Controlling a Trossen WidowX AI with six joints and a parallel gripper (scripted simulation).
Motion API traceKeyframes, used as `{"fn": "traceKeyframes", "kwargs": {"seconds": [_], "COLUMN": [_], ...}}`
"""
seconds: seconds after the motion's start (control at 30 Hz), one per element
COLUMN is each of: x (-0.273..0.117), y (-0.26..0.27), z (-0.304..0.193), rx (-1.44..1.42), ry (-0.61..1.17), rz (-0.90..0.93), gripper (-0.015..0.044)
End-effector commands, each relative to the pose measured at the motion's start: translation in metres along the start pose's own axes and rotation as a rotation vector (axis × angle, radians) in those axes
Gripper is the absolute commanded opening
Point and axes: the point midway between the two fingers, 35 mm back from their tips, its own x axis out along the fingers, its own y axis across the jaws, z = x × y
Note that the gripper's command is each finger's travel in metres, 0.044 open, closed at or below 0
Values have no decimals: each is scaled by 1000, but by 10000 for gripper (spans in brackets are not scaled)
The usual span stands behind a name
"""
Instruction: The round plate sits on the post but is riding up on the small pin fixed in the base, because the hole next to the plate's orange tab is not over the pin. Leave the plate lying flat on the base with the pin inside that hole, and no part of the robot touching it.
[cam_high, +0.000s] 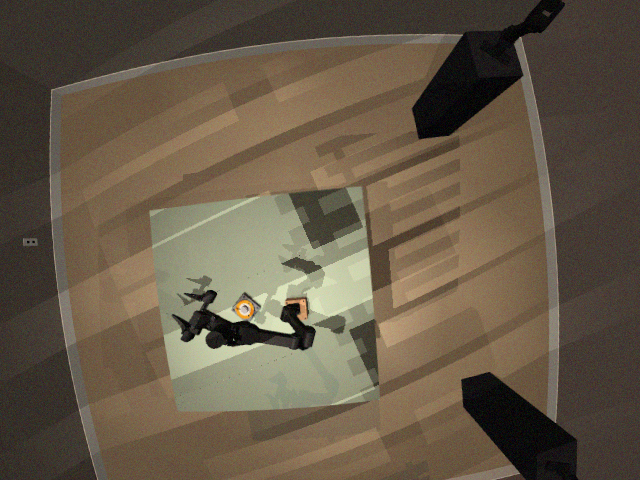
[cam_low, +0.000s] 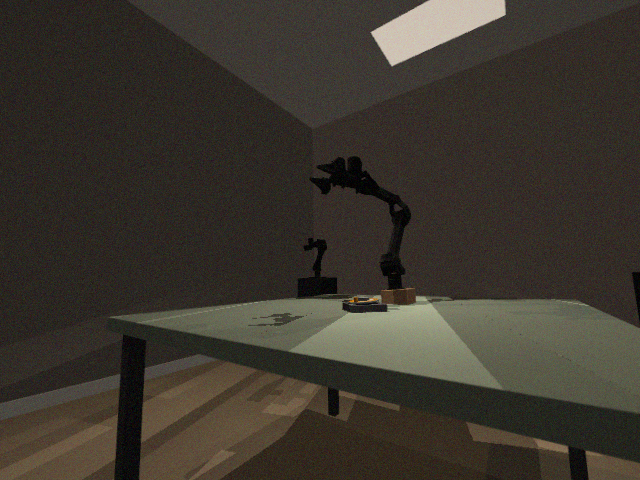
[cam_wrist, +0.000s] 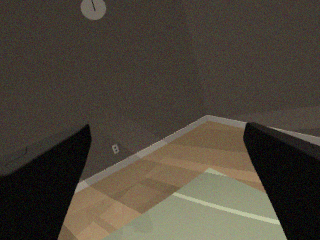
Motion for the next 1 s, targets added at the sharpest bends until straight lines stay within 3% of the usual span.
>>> {"fn": "traceKeyframes", "kwargs": {"seconds": [0.0,0.1,0.23,0.47,0.57,0.77,0.97], "x": [2,22,30,21,10,-47,-88], "y": [1,13,18,24,24,16,8], "z": [-5,-79,-128,-247,-283,-380,-417], "rx": [-10,-155,-219,-362,-408,-556,-632], "ry": [17,255,417,825,960,1409,1660], "rz": [2,45,70,133,156,235,276], "gripper": [374,295,190,6,0,0,0]}}
